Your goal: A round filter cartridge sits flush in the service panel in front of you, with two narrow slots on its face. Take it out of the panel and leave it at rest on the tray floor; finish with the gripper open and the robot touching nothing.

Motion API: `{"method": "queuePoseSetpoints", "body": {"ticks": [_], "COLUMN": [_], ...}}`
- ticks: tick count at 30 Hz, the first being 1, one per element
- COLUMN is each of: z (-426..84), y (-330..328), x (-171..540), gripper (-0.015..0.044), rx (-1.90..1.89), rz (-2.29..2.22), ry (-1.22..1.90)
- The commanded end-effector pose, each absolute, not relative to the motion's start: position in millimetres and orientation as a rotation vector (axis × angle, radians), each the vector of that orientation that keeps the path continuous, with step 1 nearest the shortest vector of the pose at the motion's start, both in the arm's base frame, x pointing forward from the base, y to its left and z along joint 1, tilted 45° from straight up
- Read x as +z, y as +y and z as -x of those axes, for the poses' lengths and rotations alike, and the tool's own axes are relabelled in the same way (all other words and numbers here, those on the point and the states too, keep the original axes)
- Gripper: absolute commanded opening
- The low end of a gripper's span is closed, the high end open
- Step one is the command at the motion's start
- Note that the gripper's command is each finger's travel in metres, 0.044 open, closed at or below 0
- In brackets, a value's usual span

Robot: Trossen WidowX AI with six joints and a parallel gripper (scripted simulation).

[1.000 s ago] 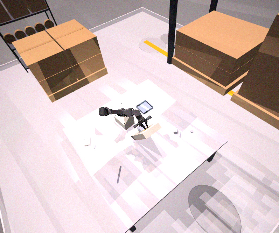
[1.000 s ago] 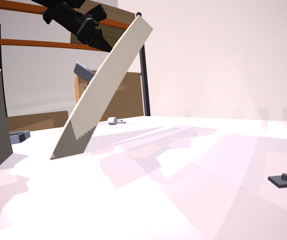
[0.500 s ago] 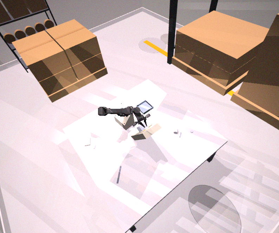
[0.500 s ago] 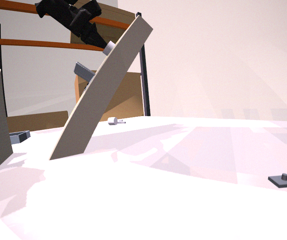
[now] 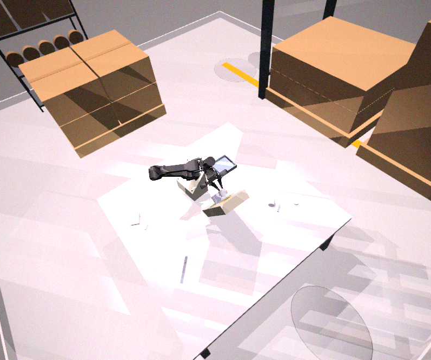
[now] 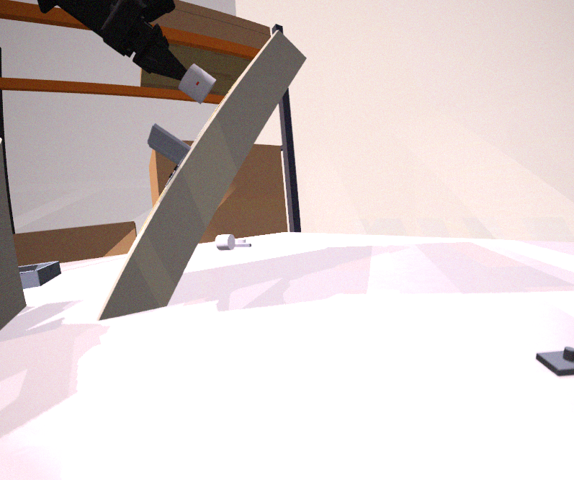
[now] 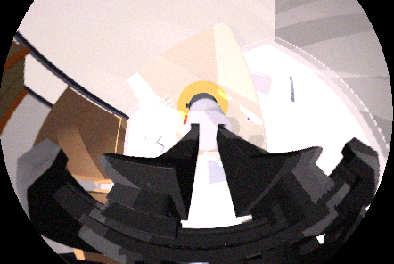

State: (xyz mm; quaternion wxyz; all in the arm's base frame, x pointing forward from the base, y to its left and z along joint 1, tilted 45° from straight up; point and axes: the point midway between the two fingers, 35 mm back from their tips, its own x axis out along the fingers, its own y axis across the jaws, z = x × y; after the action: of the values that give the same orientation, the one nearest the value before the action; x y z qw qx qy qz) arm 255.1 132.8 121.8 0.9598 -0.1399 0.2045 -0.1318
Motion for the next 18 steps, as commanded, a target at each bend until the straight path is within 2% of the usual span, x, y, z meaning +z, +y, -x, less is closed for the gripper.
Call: {"method": "queuePoseSetpoints", "body": {"ticks": [1,18], "z": [-254,-236], "y": [135,99], "x": [126,89], "gripper": [0.0,0.0], "rx": [-0.264,-0.264], "rz": [0.268,0.268], "ry": [0.402,0.403]}}
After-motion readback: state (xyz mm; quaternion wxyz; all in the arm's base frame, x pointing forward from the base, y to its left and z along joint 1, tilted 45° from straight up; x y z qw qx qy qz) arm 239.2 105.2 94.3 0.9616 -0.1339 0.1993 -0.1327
